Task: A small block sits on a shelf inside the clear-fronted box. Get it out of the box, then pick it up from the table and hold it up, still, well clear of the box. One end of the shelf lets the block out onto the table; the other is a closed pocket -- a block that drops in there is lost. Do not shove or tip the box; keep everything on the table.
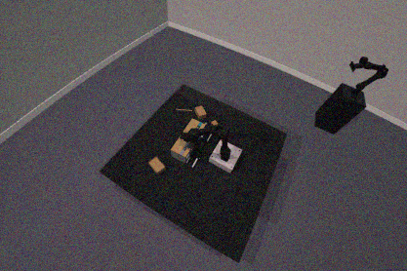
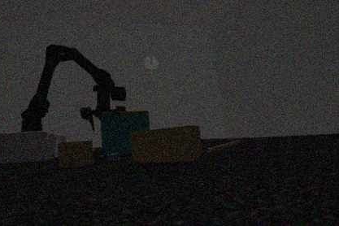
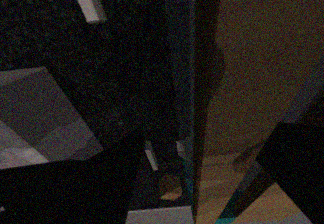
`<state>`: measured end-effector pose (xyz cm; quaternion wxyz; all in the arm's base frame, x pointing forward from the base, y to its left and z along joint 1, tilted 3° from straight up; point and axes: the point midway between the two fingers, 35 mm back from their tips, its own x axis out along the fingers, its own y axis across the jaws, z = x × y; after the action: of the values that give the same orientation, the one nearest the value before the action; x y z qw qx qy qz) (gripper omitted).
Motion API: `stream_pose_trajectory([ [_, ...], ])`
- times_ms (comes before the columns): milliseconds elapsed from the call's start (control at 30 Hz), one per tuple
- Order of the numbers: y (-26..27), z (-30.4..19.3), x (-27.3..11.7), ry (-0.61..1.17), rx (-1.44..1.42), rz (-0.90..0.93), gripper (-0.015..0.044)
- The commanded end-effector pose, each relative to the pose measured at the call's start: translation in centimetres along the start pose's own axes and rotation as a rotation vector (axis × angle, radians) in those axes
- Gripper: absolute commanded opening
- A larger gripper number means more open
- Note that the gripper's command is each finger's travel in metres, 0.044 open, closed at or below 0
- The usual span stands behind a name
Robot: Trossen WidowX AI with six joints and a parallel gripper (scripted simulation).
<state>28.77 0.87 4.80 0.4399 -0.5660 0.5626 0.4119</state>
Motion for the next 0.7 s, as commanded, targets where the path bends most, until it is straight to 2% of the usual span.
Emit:
stream_pose_trajectory([
  [0,0.0,-1.1,0.3,0.004,-0.005,-0.004,0.0400],
  [667,0.0,-5.6,1.8,0.009,-0.005,-0.004,0.0400],
])
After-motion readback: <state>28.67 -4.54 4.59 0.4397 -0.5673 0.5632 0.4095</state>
